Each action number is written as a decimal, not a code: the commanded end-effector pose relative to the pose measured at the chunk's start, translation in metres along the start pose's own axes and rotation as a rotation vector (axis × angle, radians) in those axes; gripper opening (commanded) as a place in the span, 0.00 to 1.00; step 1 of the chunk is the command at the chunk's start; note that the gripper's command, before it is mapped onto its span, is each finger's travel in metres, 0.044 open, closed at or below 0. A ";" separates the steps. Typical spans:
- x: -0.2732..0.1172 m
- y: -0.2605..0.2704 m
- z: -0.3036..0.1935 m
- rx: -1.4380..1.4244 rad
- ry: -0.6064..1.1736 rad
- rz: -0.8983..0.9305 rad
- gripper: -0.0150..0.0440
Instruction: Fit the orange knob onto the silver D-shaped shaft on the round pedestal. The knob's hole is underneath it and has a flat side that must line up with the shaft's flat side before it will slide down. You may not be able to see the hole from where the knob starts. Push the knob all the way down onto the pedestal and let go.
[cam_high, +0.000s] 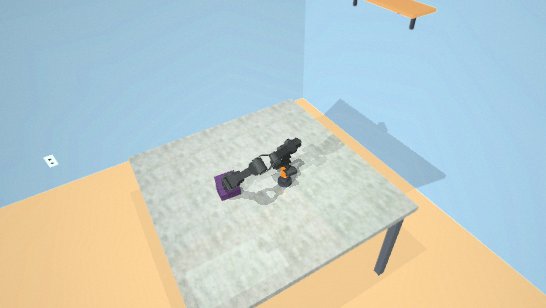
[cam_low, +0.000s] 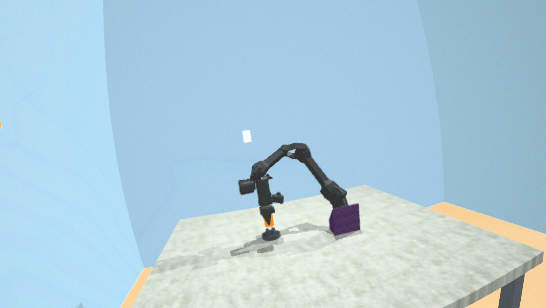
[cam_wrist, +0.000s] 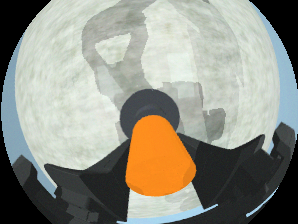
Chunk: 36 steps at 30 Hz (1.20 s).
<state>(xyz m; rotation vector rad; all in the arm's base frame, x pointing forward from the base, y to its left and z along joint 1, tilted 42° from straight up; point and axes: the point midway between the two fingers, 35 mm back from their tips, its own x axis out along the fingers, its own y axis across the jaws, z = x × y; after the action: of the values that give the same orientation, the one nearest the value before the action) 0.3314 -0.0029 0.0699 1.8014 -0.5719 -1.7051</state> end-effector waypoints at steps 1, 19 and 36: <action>0.001 0.000 0.000 -0.001 0.000 0.001 0.25; -0.004 -0.001 0.000 0.129 0.000 0.001 0.25; 0.000 0.003 0.001 1.292 0.001 0.001 0.25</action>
<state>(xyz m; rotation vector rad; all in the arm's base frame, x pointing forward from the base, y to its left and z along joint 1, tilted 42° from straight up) 0.3306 -0.0037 0.0709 2.4132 -1.6363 -1.5049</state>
